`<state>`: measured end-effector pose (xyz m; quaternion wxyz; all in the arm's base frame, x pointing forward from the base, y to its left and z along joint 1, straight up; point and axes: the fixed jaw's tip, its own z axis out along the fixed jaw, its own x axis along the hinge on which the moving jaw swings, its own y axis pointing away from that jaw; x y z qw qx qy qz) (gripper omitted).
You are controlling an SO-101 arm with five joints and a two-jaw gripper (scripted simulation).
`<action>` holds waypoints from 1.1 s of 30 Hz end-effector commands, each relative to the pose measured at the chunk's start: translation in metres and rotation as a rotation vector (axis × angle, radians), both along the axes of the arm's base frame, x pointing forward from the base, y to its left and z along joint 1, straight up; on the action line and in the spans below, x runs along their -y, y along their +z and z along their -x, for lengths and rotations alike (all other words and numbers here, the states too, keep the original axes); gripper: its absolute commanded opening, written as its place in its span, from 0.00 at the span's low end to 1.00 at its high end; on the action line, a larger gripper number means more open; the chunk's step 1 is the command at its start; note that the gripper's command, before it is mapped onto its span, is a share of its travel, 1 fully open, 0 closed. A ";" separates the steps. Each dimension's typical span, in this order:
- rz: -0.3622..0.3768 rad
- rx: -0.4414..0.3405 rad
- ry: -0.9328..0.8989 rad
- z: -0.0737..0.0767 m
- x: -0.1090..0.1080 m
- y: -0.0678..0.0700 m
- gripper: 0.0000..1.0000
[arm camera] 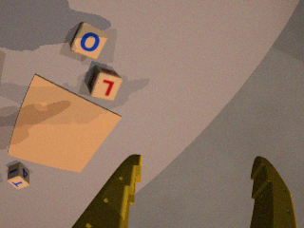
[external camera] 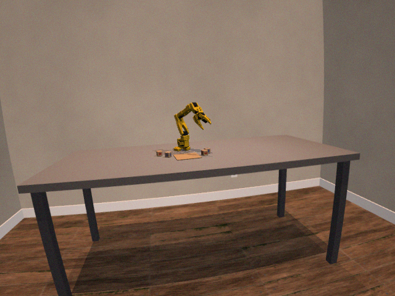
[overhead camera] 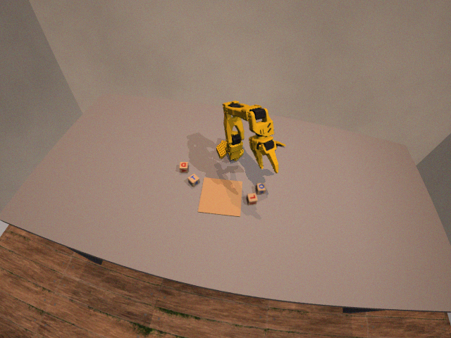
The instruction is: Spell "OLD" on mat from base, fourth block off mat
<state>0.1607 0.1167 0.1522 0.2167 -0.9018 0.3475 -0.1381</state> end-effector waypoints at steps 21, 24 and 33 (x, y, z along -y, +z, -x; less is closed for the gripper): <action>0.250 0.264 0.620 0.001 -0.002 0.004 0.35; 0.276 0.284 0.676 0.001 -0.002 0.003 0.35; 0.324 0.320 0.778 0.001 -0.002 0.002 0.35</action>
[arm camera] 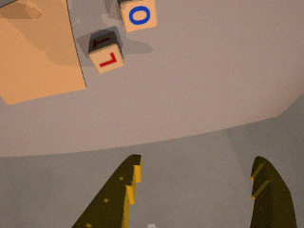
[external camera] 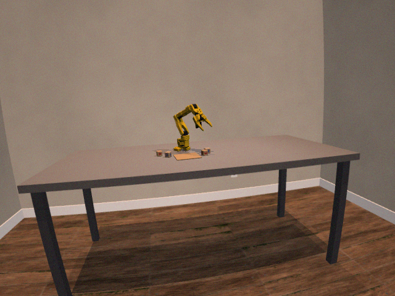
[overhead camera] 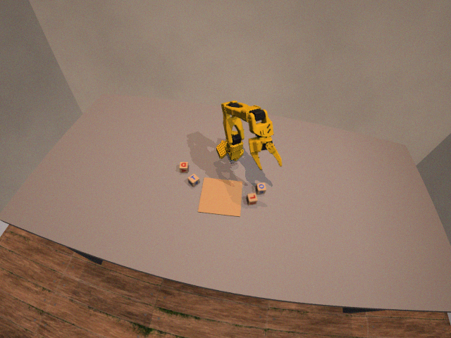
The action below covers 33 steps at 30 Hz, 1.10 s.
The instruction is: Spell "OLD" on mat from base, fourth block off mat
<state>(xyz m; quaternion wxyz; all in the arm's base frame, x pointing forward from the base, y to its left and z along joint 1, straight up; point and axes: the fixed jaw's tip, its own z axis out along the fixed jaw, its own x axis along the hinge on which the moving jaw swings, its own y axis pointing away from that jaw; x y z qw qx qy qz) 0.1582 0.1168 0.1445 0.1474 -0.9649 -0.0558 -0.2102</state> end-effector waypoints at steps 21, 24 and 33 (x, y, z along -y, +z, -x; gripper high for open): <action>0.027 0.097 0.147 -0.001 -0.003 0.009 0.35; 0.027 0.098 0.148 -0.001 -0.003 0.009 0.35; 0.044 0.074 0.149 -0.002 -0.003 0.004 0.35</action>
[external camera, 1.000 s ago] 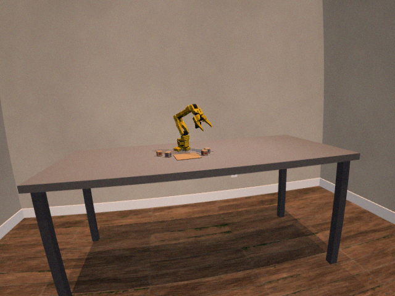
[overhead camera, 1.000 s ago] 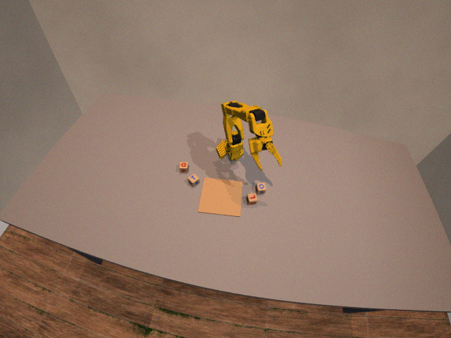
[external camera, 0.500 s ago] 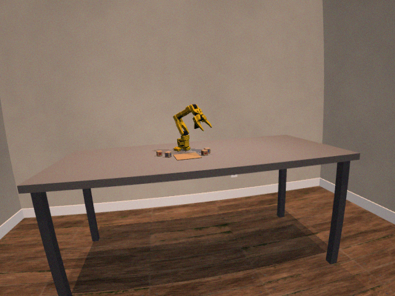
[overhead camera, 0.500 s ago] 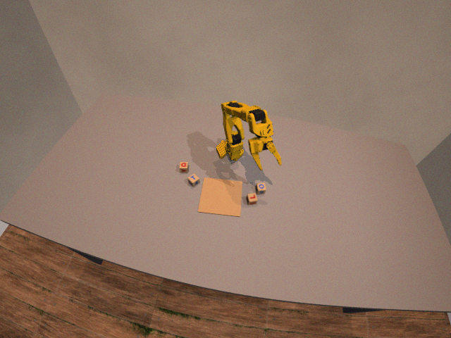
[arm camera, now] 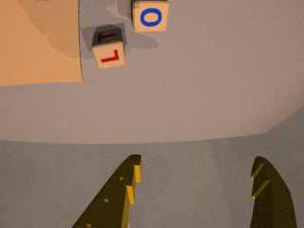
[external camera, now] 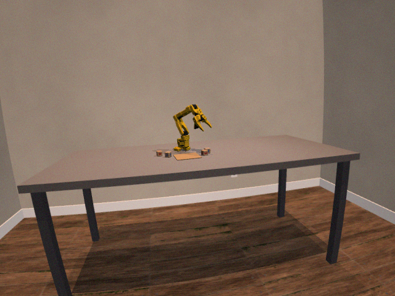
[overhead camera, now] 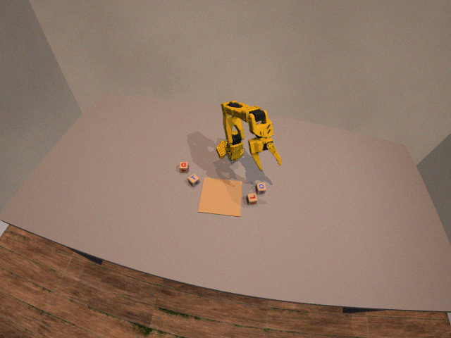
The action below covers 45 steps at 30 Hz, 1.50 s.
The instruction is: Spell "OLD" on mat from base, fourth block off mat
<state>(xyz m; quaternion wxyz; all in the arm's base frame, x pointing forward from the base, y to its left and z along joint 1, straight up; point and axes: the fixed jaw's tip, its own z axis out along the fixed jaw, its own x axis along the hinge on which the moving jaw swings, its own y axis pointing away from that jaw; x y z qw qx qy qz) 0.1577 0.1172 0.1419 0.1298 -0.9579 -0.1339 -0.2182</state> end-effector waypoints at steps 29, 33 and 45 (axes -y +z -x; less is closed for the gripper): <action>0.273 -0.338 0.008 0.002 0.000 -0.073 0.35; 0.273 -0.338 0.008 0.002 0.000 -0.073 0.35; 0.273 -0.338 0.008 0.002 0.000 -0.073 0.35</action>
